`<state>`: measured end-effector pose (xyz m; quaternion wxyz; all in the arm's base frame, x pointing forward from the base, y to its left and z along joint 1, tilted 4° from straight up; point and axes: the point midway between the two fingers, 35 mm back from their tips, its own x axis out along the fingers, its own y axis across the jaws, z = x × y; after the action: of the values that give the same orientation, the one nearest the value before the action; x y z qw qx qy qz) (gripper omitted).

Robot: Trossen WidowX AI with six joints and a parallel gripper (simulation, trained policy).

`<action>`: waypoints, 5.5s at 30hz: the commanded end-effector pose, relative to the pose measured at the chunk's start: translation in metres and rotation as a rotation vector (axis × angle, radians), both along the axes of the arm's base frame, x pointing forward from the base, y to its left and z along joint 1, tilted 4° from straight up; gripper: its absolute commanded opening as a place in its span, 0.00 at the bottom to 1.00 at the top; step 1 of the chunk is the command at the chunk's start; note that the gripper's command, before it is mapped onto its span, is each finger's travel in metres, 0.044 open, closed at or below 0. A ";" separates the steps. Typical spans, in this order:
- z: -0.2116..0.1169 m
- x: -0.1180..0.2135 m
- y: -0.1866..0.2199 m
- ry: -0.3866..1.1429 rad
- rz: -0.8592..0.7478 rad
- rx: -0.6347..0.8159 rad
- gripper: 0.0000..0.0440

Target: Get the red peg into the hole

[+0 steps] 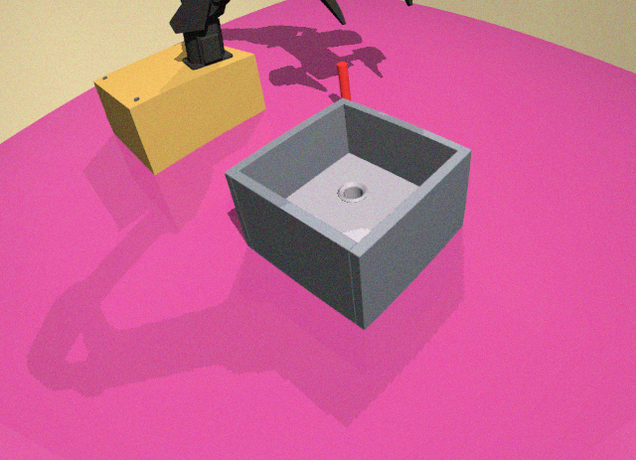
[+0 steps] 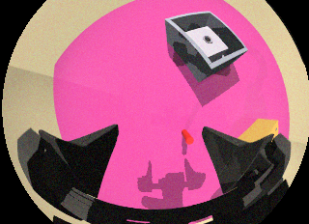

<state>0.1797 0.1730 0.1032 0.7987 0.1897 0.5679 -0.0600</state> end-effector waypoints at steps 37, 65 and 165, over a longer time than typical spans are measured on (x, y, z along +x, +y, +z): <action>-0.133 -0.035 -0.023 0.354 -0.496 -0.005 0.67; -0.070 0.018 -0.017 0.252 -0.404 0.012 0.01; -0.057 0.262 -0.226 -0.003 -0.723 -0.021 1.00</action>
<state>0.3888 -0.0260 0.0251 0.6750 0.3379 0.5578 -0.3451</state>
